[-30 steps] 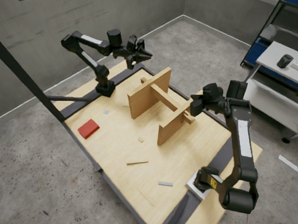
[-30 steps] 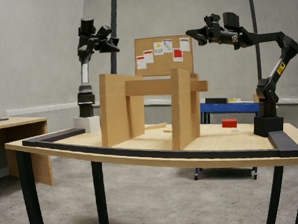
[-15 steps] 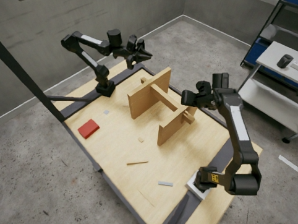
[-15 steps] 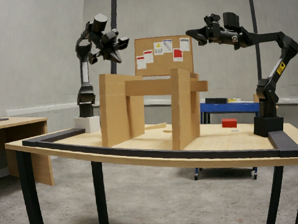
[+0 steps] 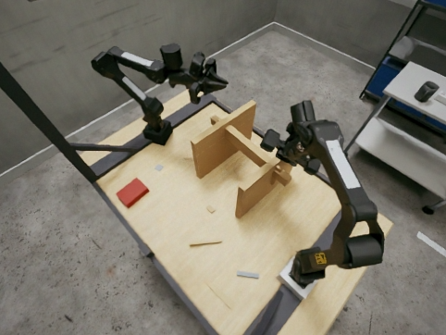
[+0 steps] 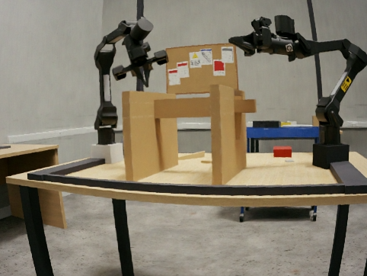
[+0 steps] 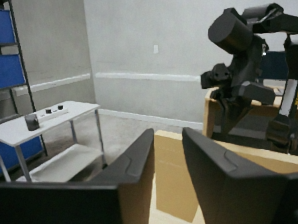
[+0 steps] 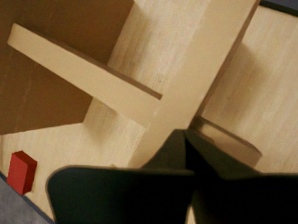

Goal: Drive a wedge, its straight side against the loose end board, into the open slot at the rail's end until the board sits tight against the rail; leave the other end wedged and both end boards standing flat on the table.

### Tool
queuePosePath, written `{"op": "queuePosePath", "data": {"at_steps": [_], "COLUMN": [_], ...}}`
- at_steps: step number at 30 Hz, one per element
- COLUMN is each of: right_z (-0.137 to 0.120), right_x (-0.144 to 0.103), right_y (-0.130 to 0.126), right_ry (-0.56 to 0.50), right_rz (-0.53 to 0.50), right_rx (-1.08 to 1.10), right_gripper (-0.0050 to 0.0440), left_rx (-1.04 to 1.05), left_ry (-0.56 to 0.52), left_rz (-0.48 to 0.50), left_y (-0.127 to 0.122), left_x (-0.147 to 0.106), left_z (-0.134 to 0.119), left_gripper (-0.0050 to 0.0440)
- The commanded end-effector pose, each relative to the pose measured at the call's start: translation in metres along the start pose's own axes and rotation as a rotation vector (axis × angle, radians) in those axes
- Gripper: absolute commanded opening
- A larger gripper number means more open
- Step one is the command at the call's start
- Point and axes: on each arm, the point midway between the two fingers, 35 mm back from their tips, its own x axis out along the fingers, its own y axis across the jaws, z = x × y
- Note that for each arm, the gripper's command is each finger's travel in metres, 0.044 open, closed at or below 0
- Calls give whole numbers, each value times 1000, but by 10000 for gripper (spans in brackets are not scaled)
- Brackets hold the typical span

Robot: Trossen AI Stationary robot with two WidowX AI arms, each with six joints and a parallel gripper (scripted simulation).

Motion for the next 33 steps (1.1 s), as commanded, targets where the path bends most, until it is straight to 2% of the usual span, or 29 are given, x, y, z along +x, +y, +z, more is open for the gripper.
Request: {"op": "queuePosePath", "data": {"at_steps": [1, 21, 33], "right_z": [1, -5, -6], "right_x": [-3, -2, -3], "right_y": [2, 0, -1], "right_ry": [-7, -90, -126], "right_rz": [-94, -356, -412], "right_rx": [87, 291, 331], "right_gripper": [-50, -50, -50], "left_rx": [2, 2, 2], "left_ry": [-22, -22, -22], "left_rz": [1, 1, 1], "left_y": [0, 0, 0], "left_x": [0, 0, 0], "left_z": [10, 10, 10], "left_gripper": [85, 85, 85]}}
